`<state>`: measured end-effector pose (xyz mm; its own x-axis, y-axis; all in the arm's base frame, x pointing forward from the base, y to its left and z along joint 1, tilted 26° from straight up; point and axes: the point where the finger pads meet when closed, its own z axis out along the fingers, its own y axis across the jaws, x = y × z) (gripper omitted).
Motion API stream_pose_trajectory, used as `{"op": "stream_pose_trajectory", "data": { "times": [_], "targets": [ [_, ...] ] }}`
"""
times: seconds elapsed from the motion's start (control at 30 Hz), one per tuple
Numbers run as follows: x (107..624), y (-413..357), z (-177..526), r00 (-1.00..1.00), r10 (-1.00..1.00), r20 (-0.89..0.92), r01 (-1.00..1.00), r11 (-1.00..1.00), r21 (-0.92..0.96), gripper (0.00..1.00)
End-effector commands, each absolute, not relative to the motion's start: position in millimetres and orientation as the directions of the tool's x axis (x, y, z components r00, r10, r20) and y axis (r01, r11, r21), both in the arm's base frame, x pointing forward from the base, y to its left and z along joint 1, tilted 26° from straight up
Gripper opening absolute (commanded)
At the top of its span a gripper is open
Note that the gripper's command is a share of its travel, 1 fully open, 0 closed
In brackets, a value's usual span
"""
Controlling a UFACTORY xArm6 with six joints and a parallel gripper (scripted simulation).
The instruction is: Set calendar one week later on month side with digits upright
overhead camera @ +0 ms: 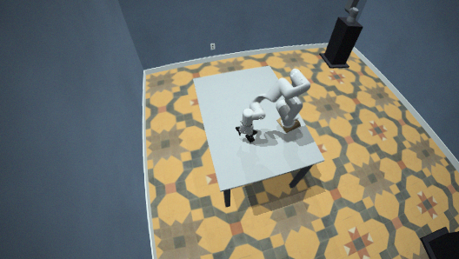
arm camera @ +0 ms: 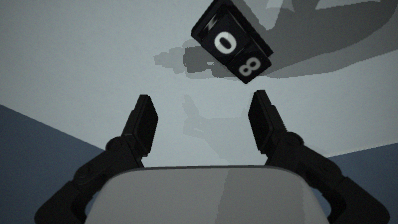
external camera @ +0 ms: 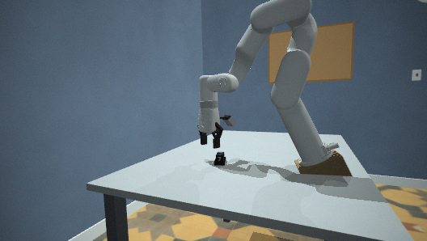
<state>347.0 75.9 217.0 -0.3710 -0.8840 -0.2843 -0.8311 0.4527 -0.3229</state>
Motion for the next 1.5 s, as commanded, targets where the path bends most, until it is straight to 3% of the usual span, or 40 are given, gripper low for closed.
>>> {"op": "stream_pose_trajectory", "data": {
  "times": [0.0, 0.63, 0.9, 1.3, 1.47],
  "targets": [
    [347.8, 76.0, 218.5, -0.370, -0.884, -0.286, -0.830, 0.453, -0.325, 1.00],
    [347.8, 76.1, 218.5, -0.374, -0.882, -0.288, -0.828, 0.457, -0.324, 1.00],
    [347.0, 79.8, 218.2, -0.549, -0.758, -0.353, -0.724, 0.642, -0.252, 1.00],
    [343.4, 98.2, 216.7, -0.582, -0.727, -0.364, -0.698, 0.677, -0.235, 1.00],
    [343.0, 100.5, 216.5, -0.674, -0.626, -0.393, -0.610, 0.771, -0.182, 1.00]
  ]
}}
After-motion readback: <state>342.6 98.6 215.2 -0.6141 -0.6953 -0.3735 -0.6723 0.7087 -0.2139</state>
